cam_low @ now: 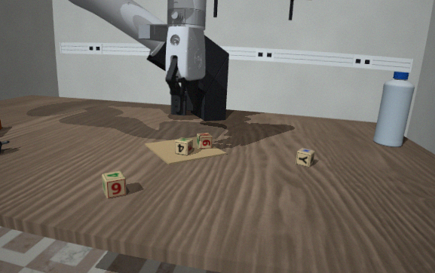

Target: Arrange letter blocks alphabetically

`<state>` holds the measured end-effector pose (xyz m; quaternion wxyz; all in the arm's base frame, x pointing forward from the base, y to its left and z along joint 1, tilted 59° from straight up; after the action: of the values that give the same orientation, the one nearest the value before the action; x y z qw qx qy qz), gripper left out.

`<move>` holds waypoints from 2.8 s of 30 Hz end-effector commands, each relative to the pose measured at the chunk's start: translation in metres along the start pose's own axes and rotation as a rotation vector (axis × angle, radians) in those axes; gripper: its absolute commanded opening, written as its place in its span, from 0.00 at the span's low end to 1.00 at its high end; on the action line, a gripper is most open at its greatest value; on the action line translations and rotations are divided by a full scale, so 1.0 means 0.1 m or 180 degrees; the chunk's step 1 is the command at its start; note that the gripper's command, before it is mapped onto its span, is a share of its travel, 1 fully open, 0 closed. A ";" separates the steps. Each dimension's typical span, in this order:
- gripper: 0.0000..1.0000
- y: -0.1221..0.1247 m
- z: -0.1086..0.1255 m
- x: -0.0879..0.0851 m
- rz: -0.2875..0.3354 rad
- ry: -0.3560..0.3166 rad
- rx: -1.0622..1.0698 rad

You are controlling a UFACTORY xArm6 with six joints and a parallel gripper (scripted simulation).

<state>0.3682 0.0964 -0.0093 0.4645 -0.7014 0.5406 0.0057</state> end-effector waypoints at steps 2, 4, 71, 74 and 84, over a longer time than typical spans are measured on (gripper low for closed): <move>0.54 -0.01 0.01 -0.01 -0.0003 -0.0008 0.0003; 0.54 -0.01 0.01 -0.01 -0.0003 -0.0008 0.0003; 0.54 0.00 0.01 0.51 -0.0004 -0.0009 0.0003; 0.54 0.00 0.01 0.51 -0.0004 -0.0009 0.0003; 0.54 0.00 0.01 0.52 -0.0004 -0.0009 0.0003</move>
<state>0.3895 0.0569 -0.0362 0.4648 -0.7013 0.5405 0.0057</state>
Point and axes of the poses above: the point where the finger pads meet when closed, its own x axis out along the fingers, its own y axis across the jaws, z = x × y, the point moved 6 cm from there along -x, back along the fingers, and after that the axes turned 6 degrees about x, right-handed, at the moved point
